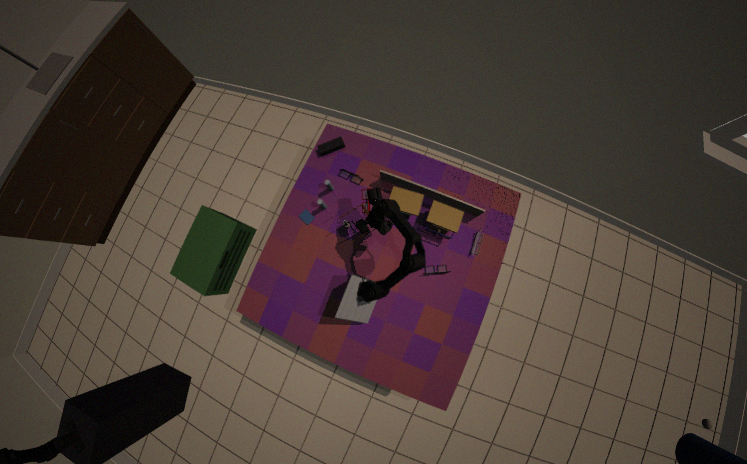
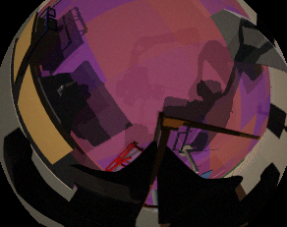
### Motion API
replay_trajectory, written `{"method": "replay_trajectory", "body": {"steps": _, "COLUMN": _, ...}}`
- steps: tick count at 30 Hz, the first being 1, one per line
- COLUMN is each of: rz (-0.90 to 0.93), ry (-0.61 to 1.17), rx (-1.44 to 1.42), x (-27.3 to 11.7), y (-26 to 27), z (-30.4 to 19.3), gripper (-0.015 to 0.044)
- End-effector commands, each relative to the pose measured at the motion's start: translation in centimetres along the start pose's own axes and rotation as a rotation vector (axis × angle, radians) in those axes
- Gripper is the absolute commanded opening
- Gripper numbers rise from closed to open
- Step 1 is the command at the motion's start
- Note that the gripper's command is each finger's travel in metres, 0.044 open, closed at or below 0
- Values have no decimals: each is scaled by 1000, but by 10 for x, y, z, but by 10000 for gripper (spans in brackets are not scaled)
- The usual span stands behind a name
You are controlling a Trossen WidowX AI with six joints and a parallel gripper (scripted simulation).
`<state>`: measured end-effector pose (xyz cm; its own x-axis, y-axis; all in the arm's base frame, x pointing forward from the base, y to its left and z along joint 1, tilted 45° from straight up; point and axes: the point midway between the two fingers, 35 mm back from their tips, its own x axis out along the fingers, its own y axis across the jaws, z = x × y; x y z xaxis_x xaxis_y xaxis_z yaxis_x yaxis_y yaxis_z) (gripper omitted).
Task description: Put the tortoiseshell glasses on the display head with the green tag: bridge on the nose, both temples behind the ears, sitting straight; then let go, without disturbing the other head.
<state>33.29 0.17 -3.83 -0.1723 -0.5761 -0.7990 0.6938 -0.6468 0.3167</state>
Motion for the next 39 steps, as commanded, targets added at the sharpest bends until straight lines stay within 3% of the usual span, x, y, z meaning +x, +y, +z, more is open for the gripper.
{"method": "replay_trajectory", "body": {"steps": 1, "rz": -73, "ry": 32, "rx": 100, "x": -4, "y": 16, "z": 20, "gripper": 0}}
{"method": "replay_trajectory", "body": {"steps": 20, "rz": -305, "ry": 191, "rx": 515, "x": -17, "y": 69, "z": 113, "gripper": 0}}
{"method": "replay_trajectory", "body": {"steps": 39, "rz": -446, "ry": 373, "rx": 929, "x": -34, "y": 88, "z": 212, "gripper": 0}}
